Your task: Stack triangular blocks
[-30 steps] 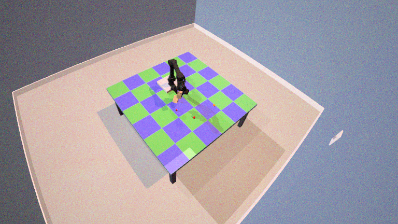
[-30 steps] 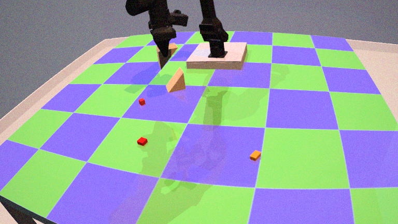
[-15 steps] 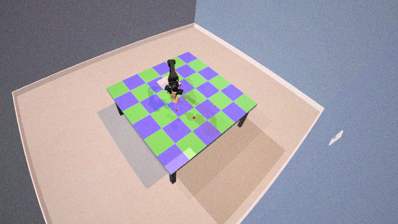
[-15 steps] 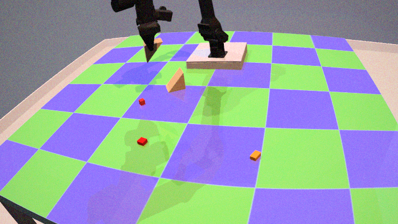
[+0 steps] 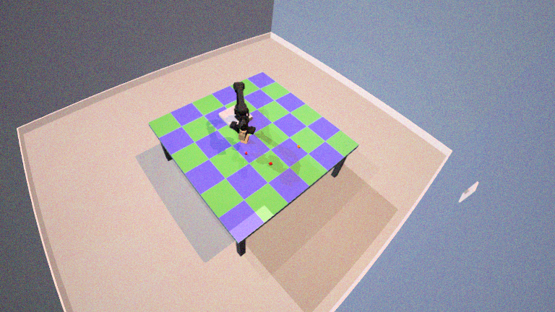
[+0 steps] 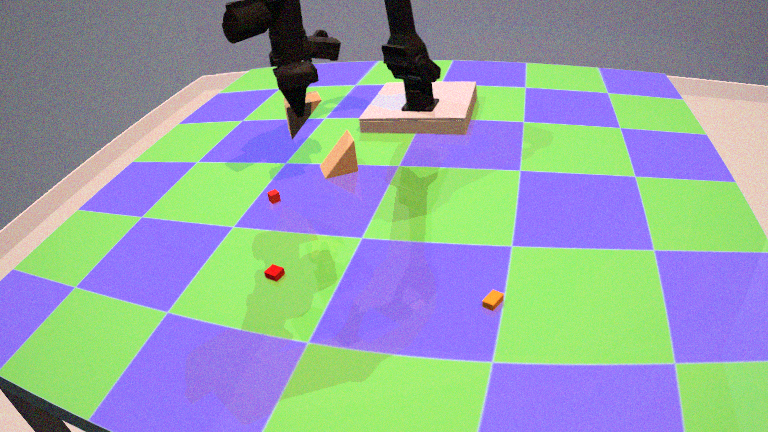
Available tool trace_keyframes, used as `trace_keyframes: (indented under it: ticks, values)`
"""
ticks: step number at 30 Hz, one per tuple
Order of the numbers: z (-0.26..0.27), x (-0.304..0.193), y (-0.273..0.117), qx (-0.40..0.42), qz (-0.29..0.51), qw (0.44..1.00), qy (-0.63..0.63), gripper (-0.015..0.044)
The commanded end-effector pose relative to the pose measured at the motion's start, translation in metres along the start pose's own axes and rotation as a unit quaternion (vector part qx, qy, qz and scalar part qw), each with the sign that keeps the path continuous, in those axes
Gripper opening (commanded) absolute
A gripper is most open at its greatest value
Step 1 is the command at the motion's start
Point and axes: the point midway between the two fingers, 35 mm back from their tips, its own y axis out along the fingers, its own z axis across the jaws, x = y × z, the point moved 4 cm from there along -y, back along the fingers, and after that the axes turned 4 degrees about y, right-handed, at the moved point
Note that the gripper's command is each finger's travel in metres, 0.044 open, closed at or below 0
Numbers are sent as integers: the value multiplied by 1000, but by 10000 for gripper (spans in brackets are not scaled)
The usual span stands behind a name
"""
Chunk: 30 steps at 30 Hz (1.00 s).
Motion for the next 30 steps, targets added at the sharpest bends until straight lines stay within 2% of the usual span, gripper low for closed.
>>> trace_keyframes:
  ticks: [1, 19, 30]
  values:
    - [0, 8, 14, -1, -1, 1000, 0, 0]
    - [5, 32, 63, -1, -2, 1000, 0, 0]
    - [5, 33, 63, -5, -2, 1000, -1, 0]
